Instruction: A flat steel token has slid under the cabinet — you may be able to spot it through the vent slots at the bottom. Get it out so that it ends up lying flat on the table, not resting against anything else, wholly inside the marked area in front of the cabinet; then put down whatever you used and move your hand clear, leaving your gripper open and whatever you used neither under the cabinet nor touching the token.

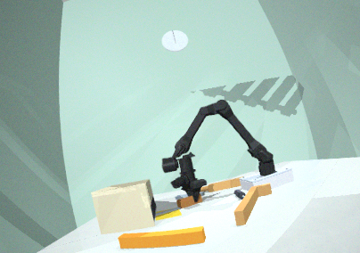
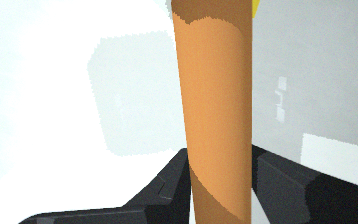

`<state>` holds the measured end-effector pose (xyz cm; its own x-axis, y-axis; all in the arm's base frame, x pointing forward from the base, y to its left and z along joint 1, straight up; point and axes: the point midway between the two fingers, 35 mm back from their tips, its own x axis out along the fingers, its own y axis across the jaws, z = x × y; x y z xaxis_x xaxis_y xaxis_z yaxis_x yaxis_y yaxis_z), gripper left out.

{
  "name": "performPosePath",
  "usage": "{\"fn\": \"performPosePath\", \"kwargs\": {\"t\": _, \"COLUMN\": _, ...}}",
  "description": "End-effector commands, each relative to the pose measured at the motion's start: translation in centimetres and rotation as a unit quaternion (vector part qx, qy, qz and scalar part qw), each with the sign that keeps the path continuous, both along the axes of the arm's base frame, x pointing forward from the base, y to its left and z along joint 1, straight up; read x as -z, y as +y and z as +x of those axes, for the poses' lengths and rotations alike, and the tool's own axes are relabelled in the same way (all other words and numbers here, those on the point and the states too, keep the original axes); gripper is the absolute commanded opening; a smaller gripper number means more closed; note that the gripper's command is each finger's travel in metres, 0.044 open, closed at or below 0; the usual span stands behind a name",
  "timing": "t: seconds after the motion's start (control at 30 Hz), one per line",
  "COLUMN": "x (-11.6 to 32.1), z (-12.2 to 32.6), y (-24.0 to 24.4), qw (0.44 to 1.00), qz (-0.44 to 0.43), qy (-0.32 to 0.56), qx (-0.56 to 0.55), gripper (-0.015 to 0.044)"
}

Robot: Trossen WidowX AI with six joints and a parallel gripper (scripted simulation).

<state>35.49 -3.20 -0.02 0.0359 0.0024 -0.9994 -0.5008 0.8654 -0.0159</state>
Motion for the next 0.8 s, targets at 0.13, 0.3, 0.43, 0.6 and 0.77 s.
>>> {"fn": "performPosePath", "kwargs": {"t": 0.13, "x": 0.1, "z": -0.9, "y": -0.6, "qw": 1.0, "qz": 0.0, "qy": 0.001, "qx": 0.0, "gripper": 0.0}}
{"fn": "performPosePath", "kwargs": {"t": 0.3, "x": 0.2, "z": -1.5, "y": -0.9, "qw": 1.0, "qz": -0.001, "qy": 0.002, "qx": 0.0, "gripper": 0.0}}
{"fn": "performPosePath", "kwargs": {"t": 0.43, "x": 0.2, "z": -1.9, "y": -1.2, "qw": 1.0, "qz": -0.001, "qy": 0.002, "qx": 0.0, "gripper": 0.0}}
{"fn": "performPosePath", "kwargs": {"t": 0.6, "x": 0.2, "z": -2.5, "y": -1.5, "qw": 1.0, "qz": -0.001, "qy": 0.002, "qx": 0.0, "gripper": 0.0}}
{"fn": "performPosePath", "kwargs": {"t": 0.77, "x": 0.2, "z": -3.0, "y": -1.9, "qw": 1.0, "qz": -0.001, "qy": 0.002, "qx": 0.0, "gripper": 0.0}}
